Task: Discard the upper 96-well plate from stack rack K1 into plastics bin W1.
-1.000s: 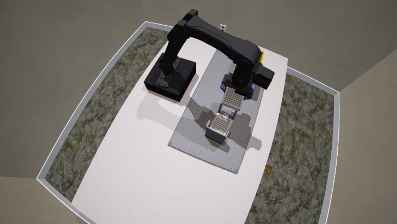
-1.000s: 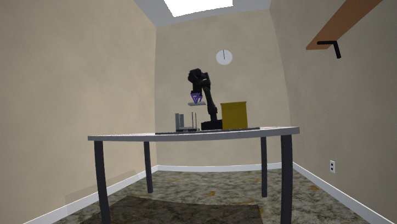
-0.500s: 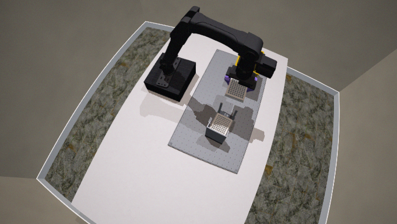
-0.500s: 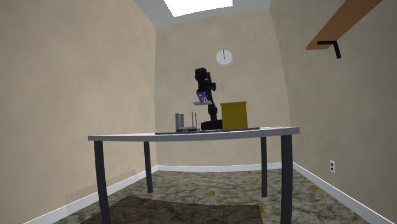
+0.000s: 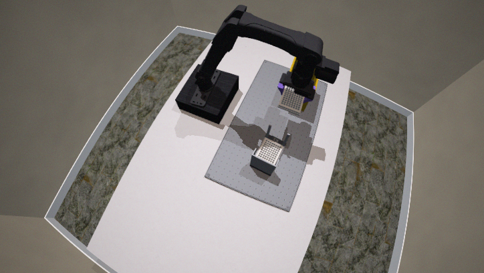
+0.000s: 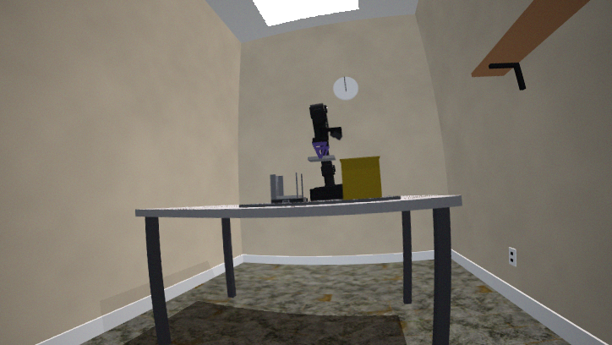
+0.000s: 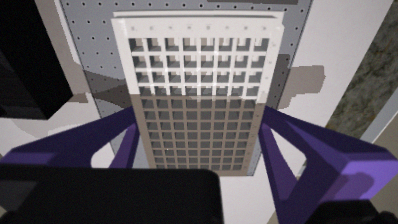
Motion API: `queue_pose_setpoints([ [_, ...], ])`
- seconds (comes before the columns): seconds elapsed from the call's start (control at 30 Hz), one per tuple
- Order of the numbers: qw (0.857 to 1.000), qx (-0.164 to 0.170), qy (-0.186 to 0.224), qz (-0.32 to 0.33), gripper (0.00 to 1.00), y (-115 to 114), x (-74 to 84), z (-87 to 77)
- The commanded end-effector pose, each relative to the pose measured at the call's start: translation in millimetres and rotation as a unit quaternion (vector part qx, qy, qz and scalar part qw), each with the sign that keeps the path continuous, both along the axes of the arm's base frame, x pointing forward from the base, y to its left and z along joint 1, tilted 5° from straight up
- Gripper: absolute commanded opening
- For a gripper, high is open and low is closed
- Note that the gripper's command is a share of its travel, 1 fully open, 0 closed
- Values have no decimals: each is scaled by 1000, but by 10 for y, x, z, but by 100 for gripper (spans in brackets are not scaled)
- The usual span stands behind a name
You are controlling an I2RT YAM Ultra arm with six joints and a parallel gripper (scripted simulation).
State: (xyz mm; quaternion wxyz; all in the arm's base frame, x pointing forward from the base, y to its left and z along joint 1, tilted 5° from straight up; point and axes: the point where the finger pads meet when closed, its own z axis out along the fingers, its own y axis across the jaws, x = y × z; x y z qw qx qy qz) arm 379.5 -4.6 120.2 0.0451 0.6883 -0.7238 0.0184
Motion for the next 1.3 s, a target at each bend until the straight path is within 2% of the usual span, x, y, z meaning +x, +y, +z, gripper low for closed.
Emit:
queue_pose_setpoints([
  [0.0, 1000, 8, -10, -4, 0, 176, 68, 61],
  [0.33, 1000, 8, -11, -4, 0, 508, 109, 42],
  [0.4, 1000, 8, -11, -4, 0, 508, 109, 42],
  [0.43, 1000, 10, -24, -4, 0, 540, 110, 138],
  [0.47, 1000, 8, -10, -4, 0, 574, 117, 34],
  [0.9, 1000, 8, -9, -4, 0, 1004, 170, -7],
  [0.97, 1000, 8, -9, -4, 0, 1004, 170, -7],
  [1.0, 1000, 12, -24, -4, 0, 1037, 173, 111],
  [1.03, 1000, 8, -9, -4, 0, 1070, 178, -13],
  [1.27, 1000, 8, -9, -4, 0, 1301, 206, -32],
])
